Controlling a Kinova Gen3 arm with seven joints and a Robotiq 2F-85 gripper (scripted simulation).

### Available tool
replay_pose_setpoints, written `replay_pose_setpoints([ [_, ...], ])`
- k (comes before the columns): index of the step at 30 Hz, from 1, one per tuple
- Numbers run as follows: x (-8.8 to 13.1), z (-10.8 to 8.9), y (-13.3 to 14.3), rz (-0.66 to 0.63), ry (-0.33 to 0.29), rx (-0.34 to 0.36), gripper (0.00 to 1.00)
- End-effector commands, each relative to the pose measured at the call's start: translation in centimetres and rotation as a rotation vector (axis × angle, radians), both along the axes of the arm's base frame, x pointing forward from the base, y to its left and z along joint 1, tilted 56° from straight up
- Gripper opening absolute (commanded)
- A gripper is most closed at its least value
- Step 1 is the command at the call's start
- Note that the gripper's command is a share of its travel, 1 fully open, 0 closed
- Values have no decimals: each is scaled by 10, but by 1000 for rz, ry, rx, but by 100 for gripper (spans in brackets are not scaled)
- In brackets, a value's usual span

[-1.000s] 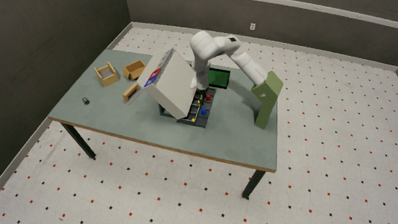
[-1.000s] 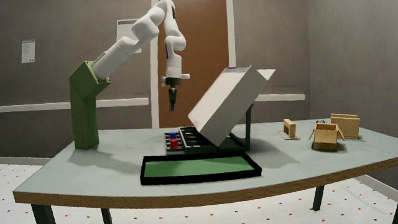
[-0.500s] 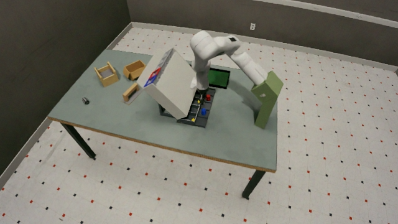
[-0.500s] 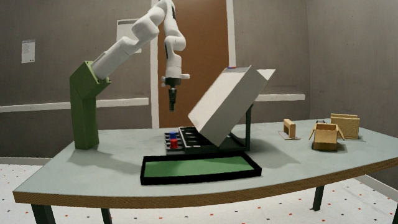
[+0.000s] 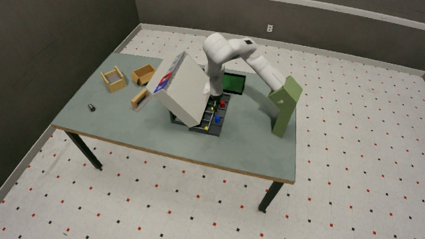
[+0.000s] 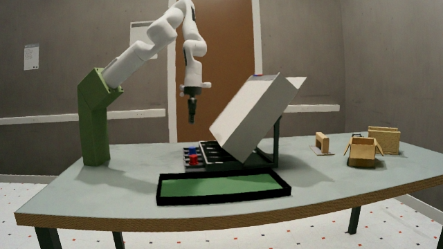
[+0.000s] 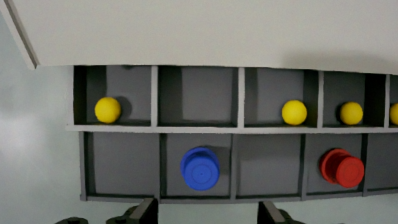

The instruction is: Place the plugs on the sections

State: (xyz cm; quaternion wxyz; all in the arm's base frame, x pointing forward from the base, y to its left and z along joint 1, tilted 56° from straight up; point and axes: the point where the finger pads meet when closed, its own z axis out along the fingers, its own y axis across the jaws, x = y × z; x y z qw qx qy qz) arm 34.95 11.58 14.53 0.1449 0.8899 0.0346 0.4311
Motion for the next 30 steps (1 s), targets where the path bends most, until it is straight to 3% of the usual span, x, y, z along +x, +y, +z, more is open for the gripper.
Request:
replay_pose_setpoints([
  [1, -1, 0, -1, 83, -47, 49, 65],
  [7, -1, 0, -1, 83, -47, 49, 65],
  [8, -28, 61, -19, 80, -44, 47, 65],
  [12, -30, 69, -22, 80, -44, 47, 65],
  [20, -49, 116, -39, 80, -44, 47, 65],
  [25, -63, 133, -45, 83, -46, 49, 65],
  [30, -63, 133, -45, 83, -46, 49, 65],
])
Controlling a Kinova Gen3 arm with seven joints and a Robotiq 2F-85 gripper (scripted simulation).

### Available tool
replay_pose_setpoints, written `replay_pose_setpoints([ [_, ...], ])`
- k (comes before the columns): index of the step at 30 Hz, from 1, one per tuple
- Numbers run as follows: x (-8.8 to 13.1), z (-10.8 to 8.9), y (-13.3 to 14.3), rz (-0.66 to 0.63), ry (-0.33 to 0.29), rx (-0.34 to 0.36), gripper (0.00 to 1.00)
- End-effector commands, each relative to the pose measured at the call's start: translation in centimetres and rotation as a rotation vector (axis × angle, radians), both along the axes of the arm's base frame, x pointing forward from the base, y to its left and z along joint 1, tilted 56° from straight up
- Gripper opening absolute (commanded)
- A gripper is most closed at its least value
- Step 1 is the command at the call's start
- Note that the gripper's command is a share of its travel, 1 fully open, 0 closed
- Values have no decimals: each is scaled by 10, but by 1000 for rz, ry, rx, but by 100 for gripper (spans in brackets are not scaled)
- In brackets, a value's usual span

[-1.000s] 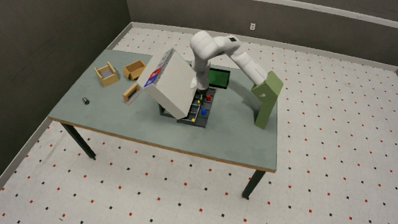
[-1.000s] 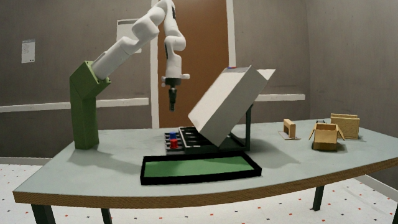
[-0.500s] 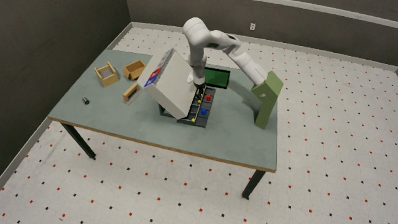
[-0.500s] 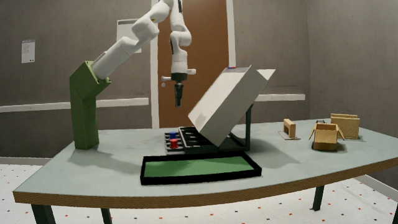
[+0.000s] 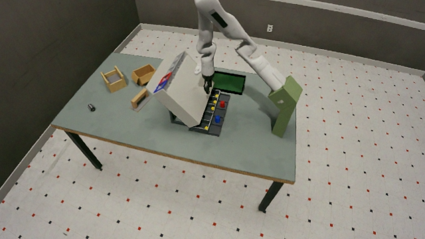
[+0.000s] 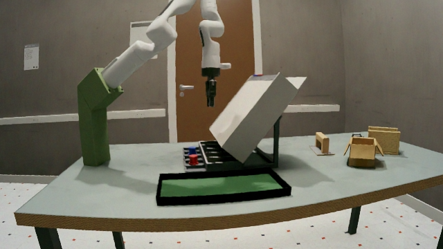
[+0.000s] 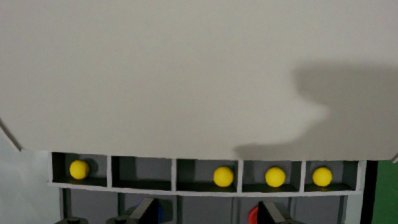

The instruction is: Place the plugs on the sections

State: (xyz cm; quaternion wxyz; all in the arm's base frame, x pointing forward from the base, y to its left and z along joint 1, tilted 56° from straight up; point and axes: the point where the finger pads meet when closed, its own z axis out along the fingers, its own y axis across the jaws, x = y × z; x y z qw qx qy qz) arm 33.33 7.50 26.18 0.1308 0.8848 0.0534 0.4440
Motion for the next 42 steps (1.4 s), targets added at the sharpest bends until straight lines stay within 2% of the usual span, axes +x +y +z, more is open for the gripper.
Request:
replay_pose_setpoints([
  [1, -47, 17, -4, 34, -24, 41, 65],
  [28, -47, 17, -5, 34, -25, 42, 65],
  [29, -46, 17, -4, 1, 25, 31, 65],
  [42, -46, 17, -4, 1, 25, 31, 65],
])
